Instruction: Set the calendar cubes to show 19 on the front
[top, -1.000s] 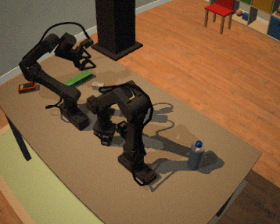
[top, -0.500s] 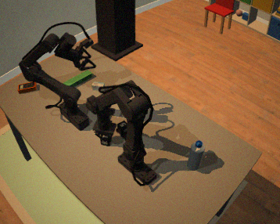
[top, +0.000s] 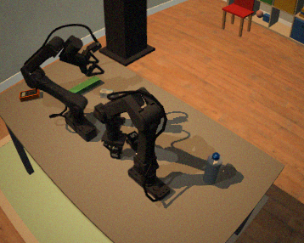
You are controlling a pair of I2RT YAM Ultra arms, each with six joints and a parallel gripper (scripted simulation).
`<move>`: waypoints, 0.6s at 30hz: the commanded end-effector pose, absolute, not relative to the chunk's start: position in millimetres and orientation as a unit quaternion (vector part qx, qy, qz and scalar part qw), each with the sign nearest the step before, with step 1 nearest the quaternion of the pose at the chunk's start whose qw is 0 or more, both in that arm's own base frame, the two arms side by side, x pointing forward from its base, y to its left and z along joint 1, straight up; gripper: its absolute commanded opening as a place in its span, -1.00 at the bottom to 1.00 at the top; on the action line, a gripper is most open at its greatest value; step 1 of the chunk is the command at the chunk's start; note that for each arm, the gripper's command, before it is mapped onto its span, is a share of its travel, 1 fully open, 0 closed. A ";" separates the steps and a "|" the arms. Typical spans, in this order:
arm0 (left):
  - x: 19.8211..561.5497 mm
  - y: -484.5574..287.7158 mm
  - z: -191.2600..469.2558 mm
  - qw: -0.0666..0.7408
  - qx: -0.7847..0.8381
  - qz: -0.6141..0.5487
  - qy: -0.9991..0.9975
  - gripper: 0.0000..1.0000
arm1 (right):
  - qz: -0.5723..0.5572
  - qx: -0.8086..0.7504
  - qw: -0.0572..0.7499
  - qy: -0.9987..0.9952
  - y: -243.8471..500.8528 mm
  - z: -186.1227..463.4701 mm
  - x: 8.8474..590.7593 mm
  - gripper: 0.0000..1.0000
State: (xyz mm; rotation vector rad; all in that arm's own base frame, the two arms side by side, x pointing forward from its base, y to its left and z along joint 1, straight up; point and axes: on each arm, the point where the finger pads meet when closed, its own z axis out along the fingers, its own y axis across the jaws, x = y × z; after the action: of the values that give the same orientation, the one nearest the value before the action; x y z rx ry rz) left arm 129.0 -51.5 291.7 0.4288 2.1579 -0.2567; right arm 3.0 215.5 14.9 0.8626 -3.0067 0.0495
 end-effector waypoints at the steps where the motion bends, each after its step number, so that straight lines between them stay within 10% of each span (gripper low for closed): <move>1: 132.8 -53.1 288.9 0.445 0.172 -0.094 0.874 1.00 | -0.007 0.275 -0.007 -0.961 226.9 38.6 3.3 -0.20; 18: 132.8 -53.1 288.9 0.445 0.172 -0.094 0.874 1.00 | -0.007 0.275 -0.007 -0.961 225.7 70.5 3.3 -0.20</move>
State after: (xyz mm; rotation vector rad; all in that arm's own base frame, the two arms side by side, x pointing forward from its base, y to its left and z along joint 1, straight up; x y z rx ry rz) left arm 129.0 -51.5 291.7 0.4288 2.1579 -0.2567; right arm 3.0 217.8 53.3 0.8630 -3.0081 0.0426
